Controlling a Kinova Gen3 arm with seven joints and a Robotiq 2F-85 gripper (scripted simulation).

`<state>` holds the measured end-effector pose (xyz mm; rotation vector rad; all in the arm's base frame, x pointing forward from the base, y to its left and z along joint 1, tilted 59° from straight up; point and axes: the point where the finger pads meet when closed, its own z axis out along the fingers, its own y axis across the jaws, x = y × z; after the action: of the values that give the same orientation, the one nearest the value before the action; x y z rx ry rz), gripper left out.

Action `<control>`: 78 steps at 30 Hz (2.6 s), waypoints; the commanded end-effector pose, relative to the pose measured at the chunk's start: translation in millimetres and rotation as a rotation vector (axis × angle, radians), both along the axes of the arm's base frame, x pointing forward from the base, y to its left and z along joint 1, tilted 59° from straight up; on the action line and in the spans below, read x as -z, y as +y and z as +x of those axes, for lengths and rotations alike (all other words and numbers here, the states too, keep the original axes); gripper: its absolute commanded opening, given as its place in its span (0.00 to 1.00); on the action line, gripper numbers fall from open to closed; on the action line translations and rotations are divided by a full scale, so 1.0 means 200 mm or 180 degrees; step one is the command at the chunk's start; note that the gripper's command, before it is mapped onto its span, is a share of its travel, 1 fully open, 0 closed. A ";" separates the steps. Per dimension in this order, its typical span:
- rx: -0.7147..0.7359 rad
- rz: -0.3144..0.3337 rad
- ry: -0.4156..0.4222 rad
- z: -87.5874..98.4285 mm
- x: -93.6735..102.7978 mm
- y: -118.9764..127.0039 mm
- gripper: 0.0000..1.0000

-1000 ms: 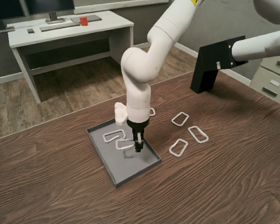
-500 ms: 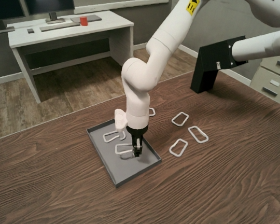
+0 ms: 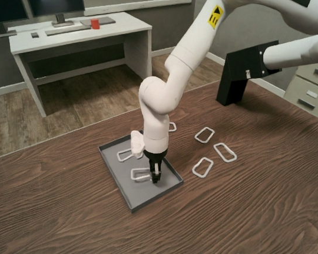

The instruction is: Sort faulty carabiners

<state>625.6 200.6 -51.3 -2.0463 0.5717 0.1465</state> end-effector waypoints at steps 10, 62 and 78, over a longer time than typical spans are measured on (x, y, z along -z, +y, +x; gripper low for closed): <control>-0.0050 0.0015 0.0027 -0.02 0.04 0.09 0.00; -0.0044 0.0014 0.0024 -0.06 -0.21 -0.32 1.00; -0.0082 0.0027 0.0040 -0.06 -0.22 -0.32 1.00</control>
<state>612.2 138.0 -8.8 -2.0466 0.5502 0.1794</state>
